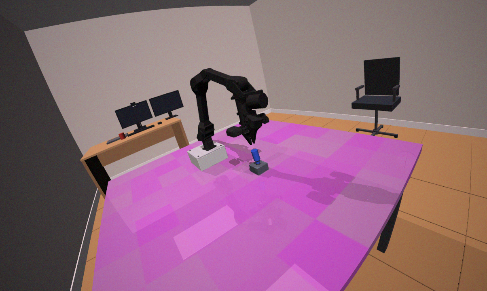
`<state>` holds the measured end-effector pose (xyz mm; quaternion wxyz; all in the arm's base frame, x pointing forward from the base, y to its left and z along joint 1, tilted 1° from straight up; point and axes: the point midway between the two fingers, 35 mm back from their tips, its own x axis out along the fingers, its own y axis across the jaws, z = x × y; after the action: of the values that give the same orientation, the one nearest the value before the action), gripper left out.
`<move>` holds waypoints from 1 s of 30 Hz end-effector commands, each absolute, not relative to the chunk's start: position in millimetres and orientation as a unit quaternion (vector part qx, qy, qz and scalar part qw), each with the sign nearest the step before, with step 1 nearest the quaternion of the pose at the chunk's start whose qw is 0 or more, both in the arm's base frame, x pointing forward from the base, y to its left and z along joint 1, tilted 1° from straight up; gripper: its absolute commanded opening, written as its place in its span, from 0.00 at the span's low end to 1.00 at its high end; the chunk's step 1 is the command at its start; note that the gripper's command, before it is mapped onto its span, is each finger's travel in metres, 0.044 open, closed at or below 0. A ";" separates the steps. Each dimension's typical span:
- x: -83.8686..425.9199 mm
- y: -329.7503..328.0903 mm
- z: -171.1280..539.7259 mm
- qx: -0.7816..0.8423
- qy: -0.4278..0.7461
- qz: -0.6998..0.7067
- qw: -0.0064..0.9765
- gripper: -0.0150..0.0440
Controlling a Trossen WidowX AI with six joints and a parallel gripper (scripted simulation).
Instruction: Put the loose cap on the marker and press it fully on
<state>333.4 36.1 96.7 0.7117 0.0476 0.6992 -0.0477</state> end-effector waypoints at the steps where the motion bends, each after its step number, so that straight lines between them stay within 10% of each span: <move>1: 333.6 36.6 96.7 0.047 0.699 -0.045 0.712 0.25; 30: 334.2 36.6 66.9 0.047 0.699 -0.045 0.712 0.25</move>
<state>334.4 36.3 71.1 0.7126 0.0476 0.6983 -0.0472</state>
